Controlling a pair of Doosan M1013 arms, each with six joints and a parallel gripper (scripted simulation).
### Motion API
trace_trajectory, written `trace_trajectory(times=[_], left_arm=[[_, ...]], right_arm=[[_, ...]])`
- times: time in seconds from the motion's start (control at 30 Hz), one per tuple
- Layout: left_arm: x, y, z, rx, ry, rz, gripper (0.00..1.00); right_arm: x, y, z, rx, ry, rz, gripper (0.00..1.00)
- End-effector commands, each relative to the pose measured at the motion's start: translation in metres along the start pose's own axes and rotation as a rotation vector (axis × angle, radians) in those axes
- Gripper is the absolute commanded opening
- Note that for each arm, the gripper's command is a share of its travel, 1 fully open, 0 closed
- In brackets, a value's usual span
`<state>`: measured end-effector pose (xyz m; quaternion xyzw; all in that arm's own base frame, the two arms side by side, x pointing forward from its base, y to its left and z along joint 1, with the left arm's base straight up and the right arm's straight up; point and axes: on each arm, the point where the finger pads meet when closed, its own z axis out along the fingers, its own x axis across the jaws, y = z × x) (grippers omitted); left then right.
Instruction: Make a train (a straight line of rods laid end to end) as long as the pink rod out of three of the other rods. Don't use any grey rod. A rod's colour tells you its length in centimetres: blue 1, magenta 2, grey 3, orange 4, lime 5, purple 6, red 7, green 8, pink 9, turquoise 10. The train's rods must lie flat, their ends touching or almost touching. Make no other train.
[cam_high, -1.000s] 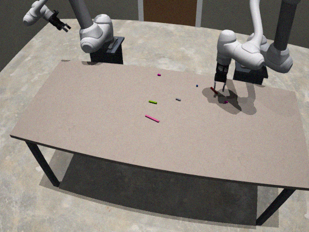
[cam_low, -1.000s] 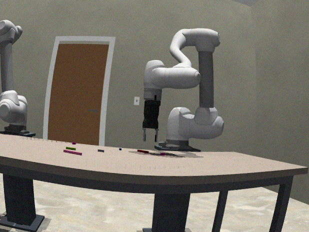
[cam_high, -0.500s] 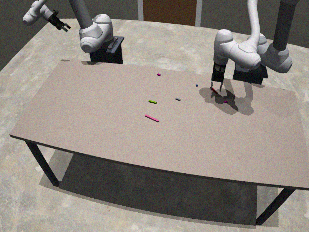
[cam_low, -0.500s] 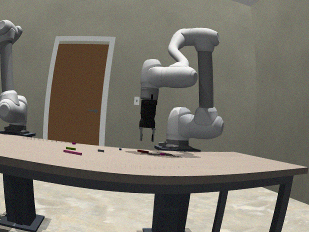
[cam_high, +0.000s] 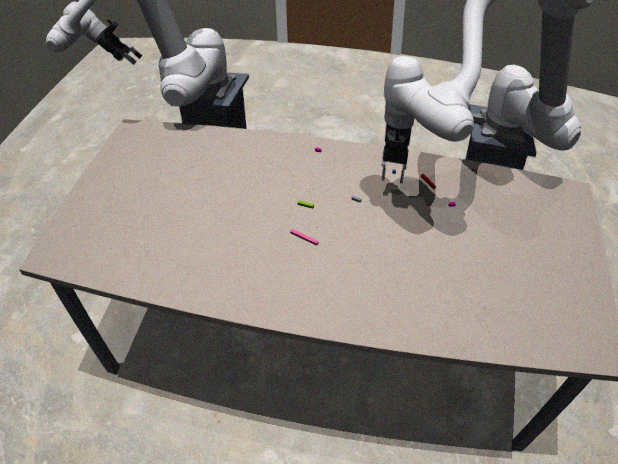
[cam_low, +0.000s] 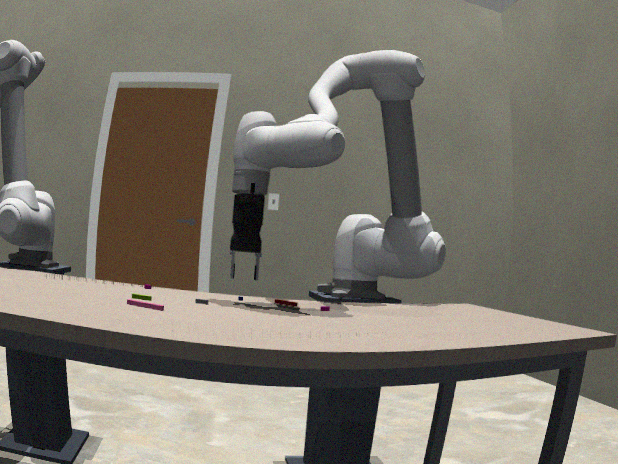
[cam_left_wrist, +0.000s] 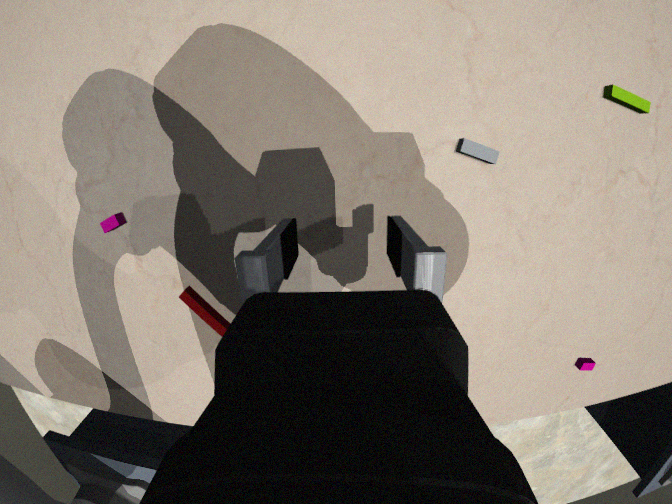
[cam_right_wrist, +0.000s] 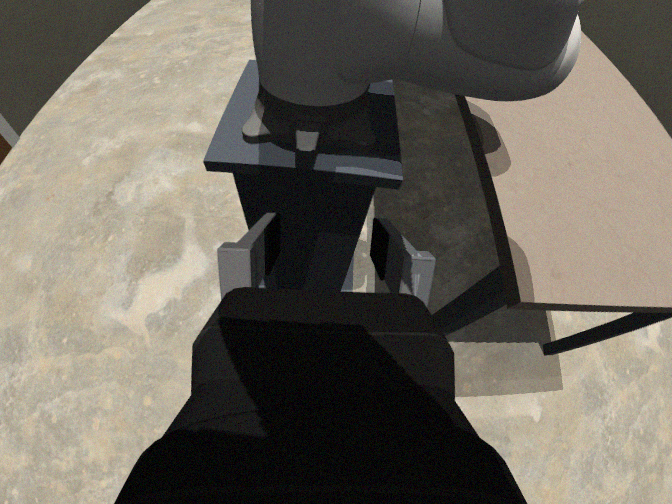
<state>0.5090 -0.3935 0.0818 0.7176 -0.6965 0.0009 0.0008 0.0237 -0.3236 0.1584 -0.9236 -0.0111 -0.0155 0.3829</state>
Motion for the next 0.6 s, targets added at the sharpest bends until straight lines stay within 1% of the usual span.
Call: trace_trajectory(times=[0.0, 0.07, 0.57], left_arm=[[0.042, -0.005, 0.001, 0.001, -0.001, -0.001, 1.00], [0.056, -0.006, 0.002, 0.001, -0.001, -0.001, 1.00], [0.057, -0.006, 0.002, 0.001, -0.001, -0.001, 1.00]], right_arm=[[0.000, 0.000, -0.001, -0.001, 0.000, 0.000, 1.00], [0.000, 0.000, -0.001, -0.001, 0.000, 0.000, 1.00], [0.000, 0.000, -0.001, -0.001, 0.000, 0.000, 1.00]])
